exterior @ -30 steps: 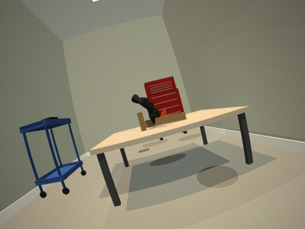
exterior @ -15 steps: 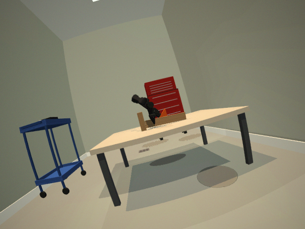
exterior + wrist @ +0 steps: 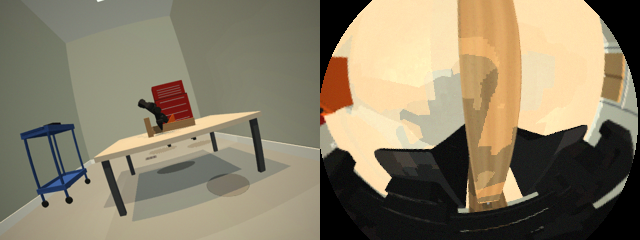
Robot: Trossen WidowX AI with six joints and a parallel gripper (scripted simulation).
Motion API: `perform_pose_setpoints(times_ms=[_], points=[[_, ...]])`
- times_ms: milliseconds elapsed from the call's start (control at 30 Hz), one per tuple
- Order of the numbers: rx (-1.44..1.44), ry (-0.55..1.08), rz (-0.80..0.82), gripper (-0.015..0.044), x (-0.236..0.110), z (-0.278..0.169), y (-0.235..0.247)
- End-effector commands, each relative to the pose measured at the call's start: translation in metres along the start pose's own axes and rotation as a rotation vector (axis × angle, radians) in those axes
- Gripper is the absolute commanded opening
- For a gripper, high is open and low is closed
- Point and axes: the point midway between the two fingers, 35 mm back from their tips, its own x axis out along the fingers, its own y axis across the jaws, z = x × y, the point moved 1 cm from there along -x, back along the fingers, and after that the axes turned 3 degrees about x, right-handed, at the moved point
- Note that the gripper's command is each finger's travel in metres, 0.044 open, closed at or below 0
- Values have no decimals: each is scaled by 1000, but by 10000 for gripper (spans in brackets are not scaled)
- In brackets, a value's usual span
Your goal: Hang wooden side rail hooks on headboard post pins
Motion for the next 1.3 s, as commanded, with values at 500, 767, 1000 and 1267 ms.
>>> perform_pose_setpoints(times_ms=[500, 767, 1000, 1267], points=[[2, 2, -6, 0, 2, 0, -1], [2, 2, -6, 0, 4, 0, -1], [2, 2, -6, 0, 5, 0, -1], [2, 2, -6, 0, 6, 0, -1]])
